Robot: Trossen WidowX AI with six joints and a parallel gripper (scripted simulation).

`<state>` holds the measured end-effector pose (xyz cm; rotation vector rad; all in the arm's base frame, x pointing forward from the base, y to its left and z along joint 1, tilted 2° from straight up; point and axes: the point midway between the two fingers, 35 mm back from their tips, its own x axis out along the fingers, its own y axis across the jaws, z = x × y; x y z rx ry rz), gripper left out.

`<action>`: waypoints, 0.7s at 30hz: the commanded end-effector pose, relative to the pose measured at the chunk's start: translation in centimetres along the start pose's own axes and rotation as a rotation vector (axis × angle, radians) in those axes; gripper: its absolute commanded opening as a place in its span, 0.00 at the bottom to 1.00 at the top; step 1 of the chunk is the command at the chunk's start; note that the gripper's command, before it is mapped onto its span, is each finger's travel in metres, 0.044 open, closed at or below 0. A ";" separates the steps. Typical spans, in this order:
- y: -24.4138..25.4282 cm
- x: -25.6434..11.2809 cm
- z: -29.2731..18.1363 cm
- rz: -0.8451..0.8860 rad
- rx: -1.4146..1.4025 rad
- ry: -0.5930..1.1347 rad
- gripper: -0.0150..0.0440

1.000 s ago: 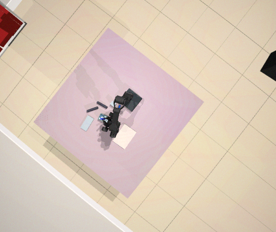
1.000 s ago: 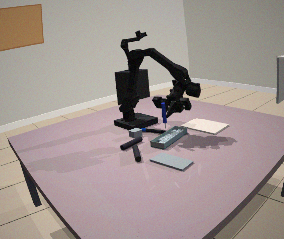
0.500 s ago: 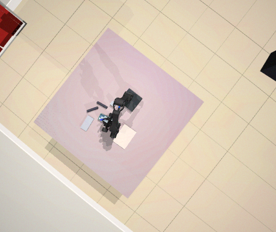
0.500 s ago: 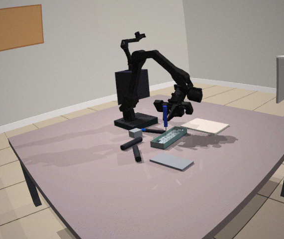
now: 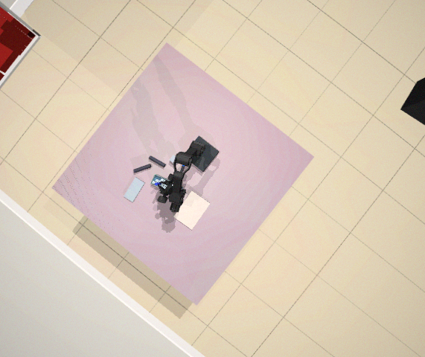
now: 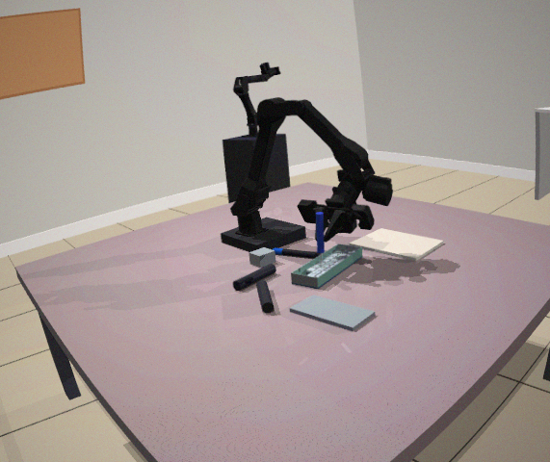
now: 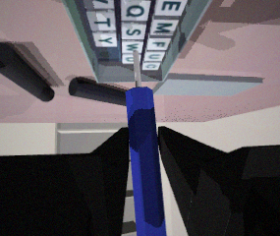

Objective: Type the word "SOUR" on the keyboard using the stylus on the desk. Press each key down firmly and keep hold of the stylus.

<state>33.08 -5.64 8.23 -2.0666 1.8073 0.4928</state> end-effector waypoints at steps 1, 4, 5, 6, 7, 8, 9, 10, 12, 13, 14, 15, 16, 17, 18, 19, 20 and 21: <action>0.0 0.1 0.1 0.000 -0.007 0.006 0.39; 0.0 0.2 0.1 0.000 -0.007 0.006 0.39; 0.0 0.2 0.2 0.000 -0.007 0.006 0.39; 0.0 0.2 0.3 0.000 -0.007 0.006 0.39; 0.0 0.3 0.4 0.000 -0.007 0.006 0.39; 0.0 0.3 0.4 0.000 -0.007 0.006 0.39; 0.0 0.4 0.5 0.000 -0.007 0.006 0.39; 0.0 0.4 0.5 0.000 -0.007 0.006 0.39; 0.0 0.4 0.6 0.000 -0.007 0.006 0.39; 0.0 0.5 0.7 0.000 -0.007 0.006 0.39; 0.0 0.5 0.7 0.000 -0.007 0.006 0.39; 0.0 0.5 0.8 0.000 -0.007 0.006 0.39; 0.0 0.5 0.8 0.000 -0.007 0.006 0.39; 0.0 0.5 0.8 0.000 -0.007 0.006 0.39; 0.0 0.6 0.8 0.000 -0.007 0.006 0.39; 0.0 0.6 0.8 0.000 -0.007 0.006 0.39; 0.0 0.6 0.9 0.000 -0.007 0.006 0.39; 0.0 0.6 0.9 0.000 -0.007 0.006 0.39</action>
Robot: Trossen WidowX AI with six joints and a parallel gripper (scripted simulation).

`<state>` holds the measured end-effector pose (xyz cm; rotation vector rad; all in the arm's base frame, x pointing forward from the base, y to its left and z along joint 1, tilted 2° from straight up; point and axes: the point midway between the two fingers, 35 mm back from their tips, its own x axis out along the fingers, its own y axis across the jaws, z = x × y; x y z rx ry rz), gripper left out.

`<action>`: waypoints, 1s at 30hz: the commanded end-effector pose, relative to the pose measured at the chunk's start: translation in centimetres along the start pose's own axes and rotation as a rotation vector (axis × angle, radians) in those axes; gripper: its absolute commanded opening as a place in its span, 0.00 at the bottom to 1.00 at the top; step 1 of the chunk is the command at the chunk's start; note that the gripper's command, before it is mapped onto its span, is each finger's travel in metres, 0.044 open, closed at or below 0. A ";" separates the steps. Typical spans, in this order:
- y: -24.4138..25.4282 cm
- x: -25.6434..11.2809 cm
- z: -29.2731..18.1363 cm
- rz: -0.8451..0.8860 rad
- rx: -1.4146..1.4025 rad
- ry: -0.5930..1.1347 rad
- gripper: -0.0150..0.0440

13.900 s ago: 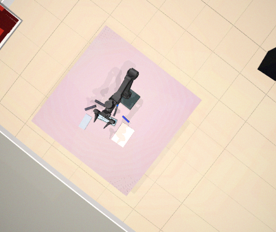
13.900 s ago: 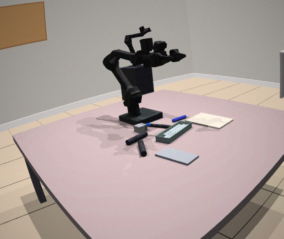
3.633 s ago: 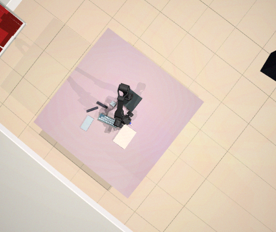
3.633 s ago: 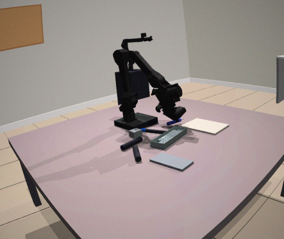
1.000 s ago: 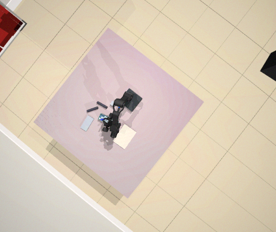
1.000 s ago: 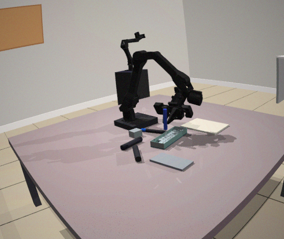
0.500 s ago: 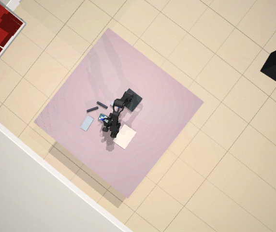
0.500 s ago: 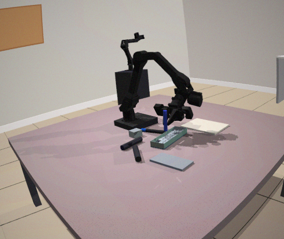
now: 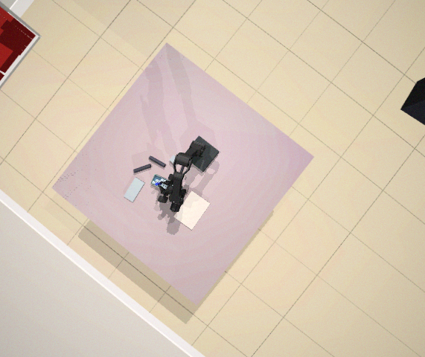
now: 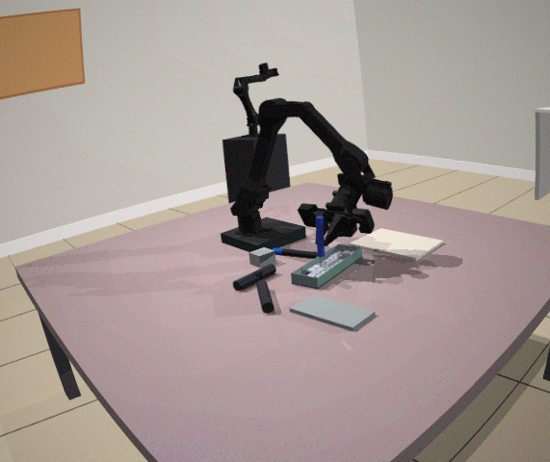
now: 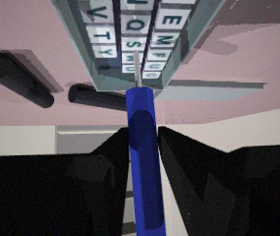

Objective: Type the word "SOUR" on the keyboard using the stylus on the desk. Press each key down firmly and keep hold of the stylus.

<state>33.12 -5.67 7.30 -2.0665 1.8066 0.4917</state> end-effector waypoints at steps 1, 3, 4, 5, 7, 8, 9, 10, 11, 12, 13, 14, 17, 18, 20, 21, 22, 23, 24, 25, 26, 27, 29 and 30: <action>0.0 0.2 0.2 0.000 -0.008 0.006 0.39; 0.0 0.2 0.3 0.000 -0.008 0.006 0.39; 0.0 0.2 0.3 0.000 -0.008 0.006 0.39; 0.0 0.3 0.3 0.000 -0.008 0.006 0.39; 0.0 0.3 0.4 0.000 -0.008 0.006 0.39; 0.0 0.3 0.5 0.000 -0.008 0.006 0.39; 0.0 0.4 0.5 0.000 -0.008 0.006 0.39; 0.0 0.4 0.5 0.000 -0.008 0.006 0.39; 0.0 0.4 0.6 0.000 -0.008 0.006 0.39; 0.0 0.4 0.6 0.000 -0.008 0.006 0.39; 0.0 0.4 0.6 0.000 -0.008 0.006 0.39; 0.0 0.5 0.7 0.000 -0.008 0.006 0.39; 0.0 0.5 0.8 0.000 -0.008 0.006 0.39; 0.0 0.5 0.8 0.000 -0.008 0.006 0.39; 0.0 0.5 0.7 0.000 -0.008 0.006 0.39; 0.0 0.5 0.7 0.000 -0.008 0.006 0.39; 0.0 0.5 0.7 0.000 -0.008 0.006 0.39; 0.0 0.5 0.7 0.000 -0.008 0.006 0.39; 0.0 0.5 0.7 0.000 -0.008 0.006 0.39; 0.0 0.5 0.7 0.000 -0.008 0.006 0.39; 0.0 0.5 0.7 0.000 -0.008 0.006 0.39; 0.0 0.4 0.6 0.000 -0.008 0.006 0.39; 0.0 0.1 0.1 0.000 -0.008 0.006 0.39; 0.0 -0.1 -0.3 0.000 -0.008 0.006 0.39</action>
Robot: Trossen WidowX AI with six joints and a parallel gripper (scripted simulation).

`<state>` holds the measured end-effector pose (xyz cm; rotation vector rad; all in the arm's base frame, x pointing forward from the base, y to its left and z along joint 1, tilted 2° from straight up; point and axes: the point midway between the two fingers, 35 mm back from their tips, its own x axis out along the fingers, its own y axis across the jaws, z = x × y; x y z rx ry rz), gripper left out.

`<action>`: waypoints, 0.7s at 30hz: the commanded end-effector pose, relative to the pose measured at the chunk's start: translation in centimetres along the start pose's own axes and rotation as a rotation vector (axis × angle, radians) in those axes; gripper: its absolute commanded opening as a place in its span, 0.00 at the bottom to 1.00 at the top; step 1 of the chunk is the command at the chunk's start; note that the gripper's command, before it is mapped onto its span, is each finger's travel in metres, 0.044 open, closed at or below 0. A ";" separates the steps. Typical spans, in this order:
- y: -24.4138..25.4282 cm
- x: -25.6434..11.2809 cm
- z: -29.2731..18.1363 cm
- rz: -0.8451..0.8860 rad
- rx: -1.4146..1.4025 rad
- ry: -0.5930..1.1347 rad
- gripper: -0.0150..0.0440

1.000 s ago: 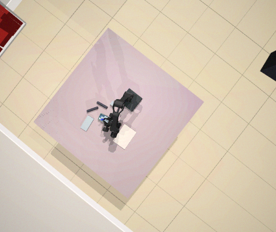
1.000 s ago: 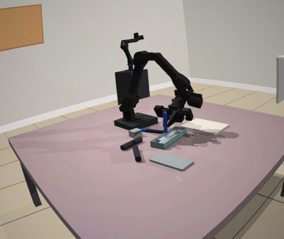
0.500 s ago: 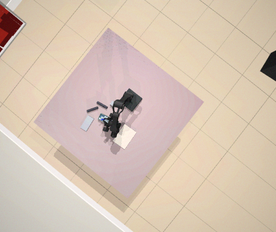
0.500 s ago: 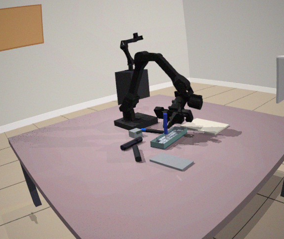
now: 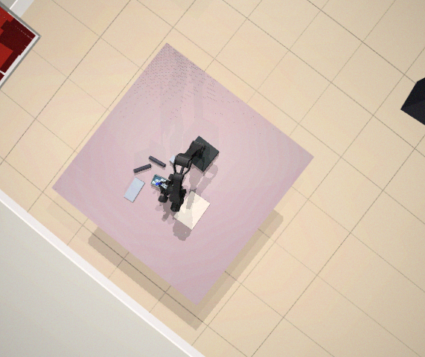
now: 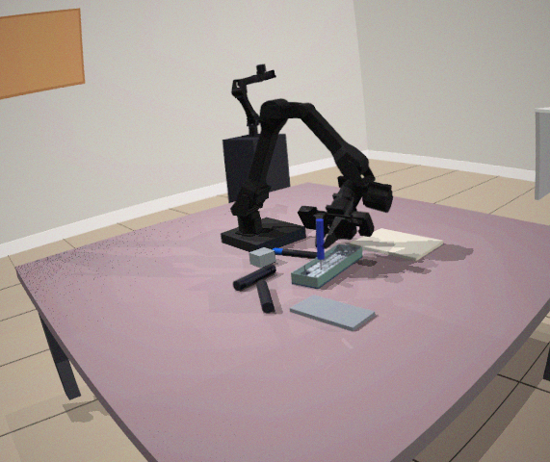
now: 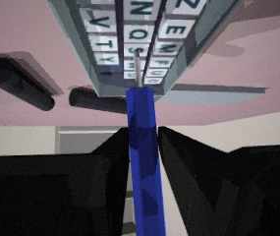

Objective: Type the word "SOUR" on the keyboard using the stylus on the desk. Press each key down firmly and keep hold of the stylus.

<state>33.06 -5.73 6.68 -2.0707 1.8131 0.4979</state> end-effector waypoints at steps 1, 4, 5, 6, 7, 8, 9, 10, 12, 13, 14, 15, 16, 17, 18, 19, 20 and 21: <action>-0.1 -0.7 -1.3 -0.003 0.000 0.003 0.39; -0.1 -1.5 -2.7 -0.003 0.000 0.003 0.39; -0.1 -1.7 -3.0 -0.003 0.000 0.003 0.39; -0.1 -1.7 -3.1 -0.003 0.000 0.003 0.39; -0.1 -1.7 -3.1 -0.003 0.000 0.003 0.39; -0.1 -1.7 -3.1 -0.003 0.000 0.003 0.39; -0.1 -1.7 -3.1 -0.003 0.000 0.003 0.39; -0.1 -1.7 -3.1 -0.003 0.000 0.003 0.39; -0.1 -1.7 -3.1 -0.003 0.000 0.003 0.39; -0.1 -1.7 -3.1 -0.003 0.000 0.003 0.39; -0.1 -1.6 -2.8 -0.002 -0.002 0.000 0.40; -0.1 -1.6 -2.8 -0.002 -0.002 0.000 0.39; -0.1 -1.6 -2.8 -0.002 -0.002 0.000 0.38; -0.1 -1.6 -2.8 -0.002 -0.002 0.000 0.36; -0.1 -1.7 -2.7 -0.002 -0.001 0.000 0.32; -0.2 -1.8 -2.7 -0.003 -0.001 -0.001 0.28; -0.3 -2.1 -2.5 -0.005 0.000 -0.002 0.25; -0.4 -2.4 -2.3 -0.007 0.001 -0.003 0.25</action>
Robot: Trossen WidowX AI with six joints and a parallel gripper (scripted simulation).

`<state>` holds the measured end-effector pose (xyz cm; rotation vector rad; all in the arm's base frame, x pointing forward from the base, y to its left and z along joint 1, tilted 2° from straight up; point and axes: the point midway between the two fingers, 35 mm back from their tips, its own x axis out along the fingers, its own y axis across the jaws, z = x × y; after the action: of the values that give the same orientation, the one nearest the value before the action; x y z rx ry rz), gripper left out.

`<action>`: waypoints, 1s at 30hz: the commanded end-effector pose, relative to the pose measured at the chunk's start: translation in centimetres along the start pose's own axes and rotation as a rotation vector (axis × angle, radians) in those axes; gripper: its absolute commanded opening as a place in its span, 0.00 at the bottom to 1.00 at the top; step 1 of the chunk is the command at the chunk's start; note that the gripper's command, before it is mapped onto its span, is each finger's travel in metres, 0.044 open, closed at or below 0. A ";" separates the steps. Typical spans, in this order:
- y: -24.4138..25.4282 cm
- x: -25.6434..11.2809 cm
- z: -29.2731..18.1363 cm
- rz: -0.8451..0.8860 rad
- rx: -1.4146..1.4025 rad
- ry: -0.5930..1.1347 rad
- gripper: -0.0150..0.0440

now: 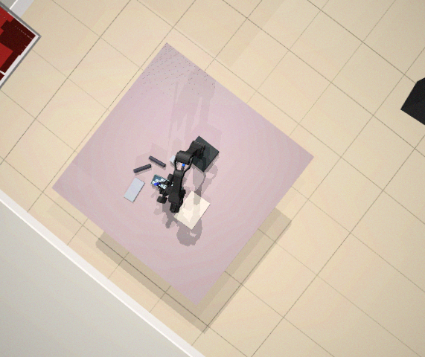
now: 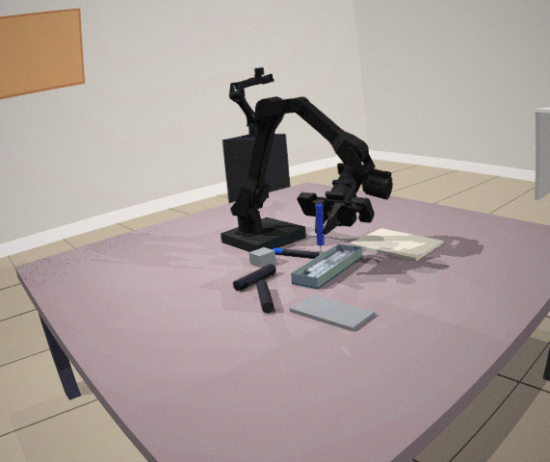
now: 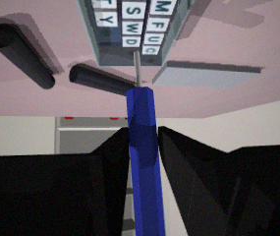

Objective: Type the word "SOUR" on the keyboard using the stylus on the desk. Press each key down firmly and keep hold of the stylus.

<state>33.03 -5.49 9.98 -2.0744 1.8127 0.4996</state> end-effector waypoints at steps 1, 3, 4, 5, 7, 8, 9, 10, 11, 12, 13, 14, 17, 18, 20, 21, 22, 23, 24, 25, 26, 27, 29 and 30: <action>-0.4 -1.0 0.6 -0.008 0.005 -0.005 0.25; -0.7 -1.9 1.2 -0.013 0.007 -0.008 0.25; -0.8 -2.4 1.4 -0.016 0.009 -0.008 0.25; -1.0 -3.0 1.7 -0.019 0.010 -0.009 0.25; -1.2 -4.0 2.2 -0.024 0.014 -0.009 0.25; -1.3 -4.6 2.5 -0.027 0.015 -0.008 0.25; -1.3 -5.1 2.8 -0.029 0.017 -0.007 0.25; -1.4 -5.7 3.0 -0.032 0.019 -0.006 0.25; -1.5 -6.2 3.3 -0.034 0.021 -0.004 0.25; -1.5 -6.8 3.5 -0.037 0.023 -0.002 0.25; -1.5 -7.2 3.7 -0.039 0.024 0.000 0.25; -1.5 -7.5 3.8 -0.040 0.025 0.001 0.25; -1.5 -7.6 3.9 -0.040 0.026 0.001 0.25; -1.5 -7.6 3.9 -0.040 0.026 0.001 0.25; -1.5 -7.5 4.0 -0.040 0.026 0.001 0.25; -1.5 -7.4 4.2 -0.041 0.026 0.001 0.25; -1.5 -7.2 4.5 -0.041 0.026 0.001 0.25; -1.5 -7.0 4.9 -0.041 0.026 0.001 0.25; -1.5 -6.8 5.2 -0.041 0.026 0.001 0.25; -1.5 -6.6 5.5 -0.041 0.026 0.001 0.25; -1.5 -6.6 5.6 -0.041 0.026 0.001 0.25; -1.5 -6.6 5.6 -0.041 0.026 0.001 0.25; -1.5 -6.6 5.6 -0.041 0.026 0.001 0.25; -1.5 -6.6 5.6 -0.041 0.026 0.001 0.25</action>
<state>33.55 3.05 8.68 -2.0953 1.7619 0.4621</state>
